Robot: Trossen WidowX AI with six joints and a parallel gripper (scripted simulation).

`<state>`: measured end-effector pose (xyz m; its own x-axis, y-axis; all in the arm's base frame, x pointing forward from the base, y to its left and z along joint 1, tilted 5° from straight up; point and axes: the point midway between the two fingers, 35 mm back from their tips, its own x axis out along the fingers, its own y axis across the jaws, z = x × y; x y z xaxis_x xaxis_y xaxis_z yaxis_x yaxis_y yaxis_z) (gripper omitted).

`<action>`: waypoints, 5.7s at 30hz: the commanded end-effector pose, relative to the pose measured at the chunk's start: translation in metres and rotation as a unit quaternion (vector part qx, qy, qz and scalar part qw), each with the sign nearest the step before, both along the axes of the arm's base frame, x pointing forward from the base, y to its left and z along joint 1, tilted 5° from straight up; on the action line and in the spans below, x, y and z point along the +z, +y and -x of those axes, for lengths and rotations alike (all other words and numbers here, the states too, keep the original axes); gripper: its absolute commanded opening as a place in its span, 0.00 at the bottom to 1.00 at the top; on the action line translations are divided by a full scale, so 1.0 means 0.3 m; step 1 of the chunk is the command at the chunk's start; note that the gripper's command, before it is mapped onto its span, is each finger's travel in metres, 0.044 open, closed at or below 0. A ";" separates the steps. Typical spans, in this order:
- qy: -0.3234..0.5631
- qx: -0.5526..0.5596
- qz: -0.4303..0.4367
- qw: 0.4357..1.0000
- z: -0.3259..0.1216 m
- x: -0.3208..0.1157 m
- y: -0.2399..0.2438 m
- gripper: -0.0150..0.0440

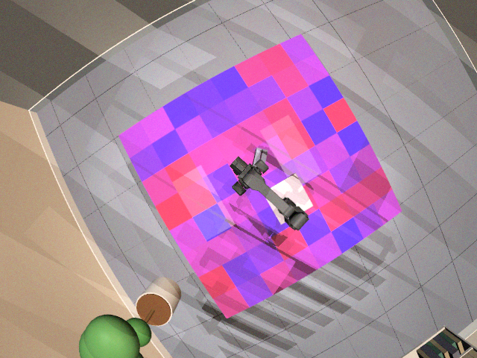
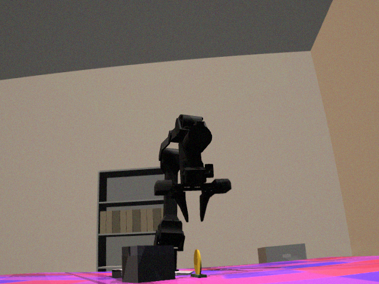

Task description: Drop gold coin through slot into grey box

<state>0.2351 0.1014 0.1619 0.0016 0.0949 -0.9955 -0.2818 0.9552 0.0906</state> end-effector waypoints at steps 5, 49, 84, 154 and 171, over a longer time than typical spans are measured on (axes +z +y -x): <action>0.001 0.014 0.005 1.000 -0.005 -0.089 0.012 0.53; 0.001 0.014 0.005 1.000 -0.004 -0.320 0.034 0.53; 0.001 0.014 0.005 1.000 0.005 -0.397 0.037 0.25; 0.041 -0.436 0.005 0.899 -0.006 -0.074 0.018 0.25; 0.044 -0.474 0.005 0.880 -0.046 -0.076 -0.025 0.25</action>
